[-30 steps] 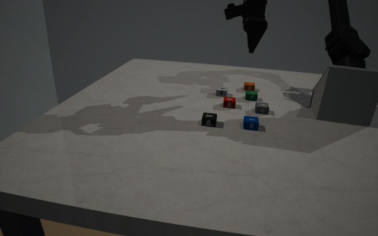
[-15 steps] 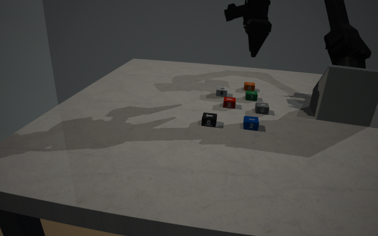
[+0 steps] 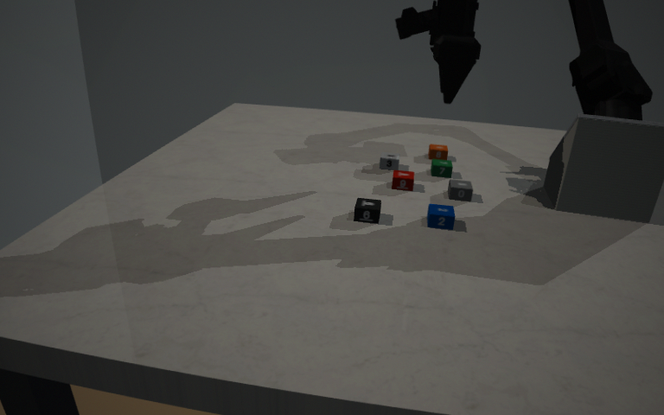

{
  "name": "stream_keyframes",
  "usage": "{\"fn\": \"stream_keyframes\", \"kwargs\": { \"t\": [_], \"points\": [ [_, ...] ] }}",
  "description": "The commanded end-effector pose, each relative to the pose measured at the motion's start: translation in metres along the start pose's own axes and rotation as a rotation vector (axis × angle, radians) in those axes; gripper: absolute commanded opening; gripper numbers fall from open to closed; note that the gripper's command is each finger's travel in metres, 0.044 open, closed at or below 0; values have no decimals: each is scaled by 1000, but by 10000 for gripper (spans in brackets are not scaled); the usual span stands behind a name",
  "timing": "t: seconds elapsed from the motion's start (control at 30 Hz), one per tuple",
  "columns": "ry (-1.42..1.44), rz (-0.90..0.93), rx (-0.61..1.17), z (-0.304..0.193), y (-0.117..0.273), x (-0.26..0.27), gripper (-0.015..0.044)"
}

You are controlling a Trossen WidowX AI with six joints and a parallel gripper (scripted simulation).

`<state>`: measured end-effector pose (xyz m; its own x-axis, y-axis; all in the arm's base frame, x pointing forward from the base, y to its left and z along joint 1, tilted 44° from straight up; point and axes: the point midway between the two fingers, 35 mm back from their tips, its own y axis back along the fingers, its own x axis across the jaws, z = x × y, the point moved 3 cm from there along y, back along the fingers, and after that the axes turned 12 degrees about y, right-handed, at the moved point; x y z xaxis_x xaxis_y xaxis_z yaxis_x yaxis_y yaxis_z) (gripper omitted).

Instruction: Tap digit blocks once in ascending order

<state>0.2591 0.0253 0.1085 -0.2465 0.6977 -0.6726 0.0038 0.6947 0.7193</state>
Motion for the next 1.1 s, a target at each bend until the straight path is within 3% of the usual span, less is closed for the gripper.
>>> {"fn": "stream_keyframes", "kwargs": {
  "t": [0.0,0.17,0.4,1.07],
  "points": [
    [-4,3,-2,0,0,1,400],
    [-4,4,-2,0,0,5,400],
    [-3,9,-3,-14,1,106,400],
    [-3,9,-2,-15,1,109,400]
  ]
}}
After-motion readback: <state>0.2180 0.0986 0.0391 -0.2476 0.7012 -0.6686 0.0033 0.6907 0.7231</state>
